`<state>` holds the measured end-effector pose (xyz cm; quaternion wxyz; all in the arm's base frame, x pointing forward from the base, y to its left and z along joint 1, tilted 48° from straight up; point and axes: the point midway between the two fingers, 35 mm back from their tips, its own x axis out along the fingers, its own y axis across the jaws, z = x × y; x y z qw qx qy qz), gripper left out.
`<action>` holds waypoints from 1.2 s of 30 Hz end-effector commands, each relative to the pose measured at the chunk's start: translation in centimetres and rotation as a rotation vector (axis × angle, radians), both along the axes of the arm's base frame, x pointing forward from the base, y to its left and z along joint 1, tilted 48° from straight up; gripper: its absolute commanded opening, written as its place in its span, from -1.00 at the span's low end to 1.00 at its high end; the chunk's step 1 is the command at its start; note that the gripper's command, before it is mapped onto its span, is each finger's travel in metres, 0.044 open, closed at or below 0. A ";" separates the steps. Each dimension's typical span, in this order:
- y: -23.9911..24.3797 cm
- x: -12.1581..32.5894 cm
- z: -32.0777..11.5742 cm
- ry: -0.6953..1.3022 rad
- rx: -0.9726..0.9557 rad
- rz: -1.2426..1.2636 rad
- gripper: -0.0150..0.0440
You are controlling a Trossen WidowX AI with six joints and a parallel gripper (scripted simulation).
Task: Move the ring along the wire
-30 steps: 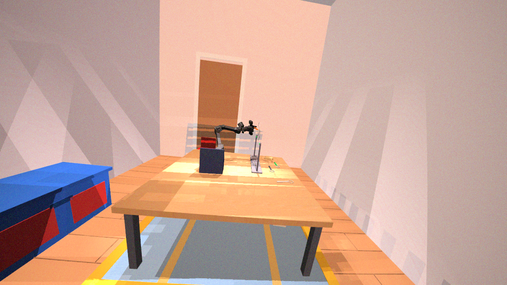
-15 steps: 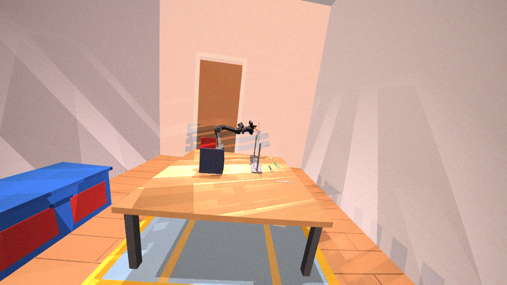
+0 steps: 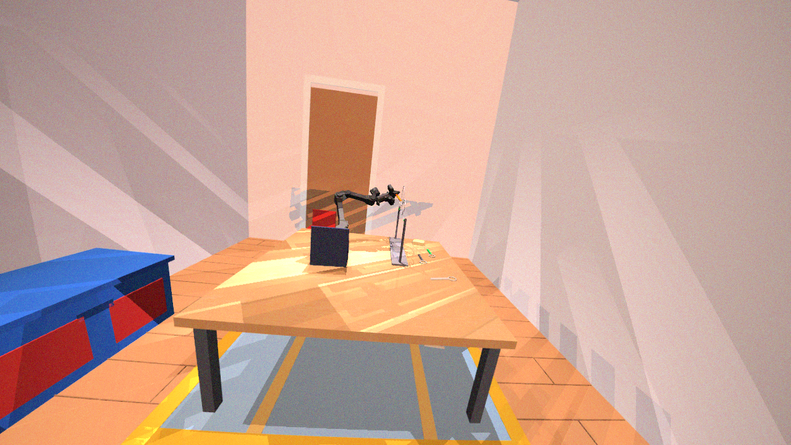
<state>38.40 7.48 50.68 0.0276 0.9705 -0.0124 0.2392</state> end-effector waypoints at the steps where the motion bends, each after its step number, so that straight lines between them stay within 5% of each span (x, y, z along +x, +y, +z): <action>1: 0.0 -0.1 0.3 -0.006 0.029 0.000 -1.00; 18: 1.7 -0.3 0.4 -0.008 0.039 0.000 -1.00; 36: 6.6 -0.7 -0.5 -0.034 -0.270 0.013 -1.00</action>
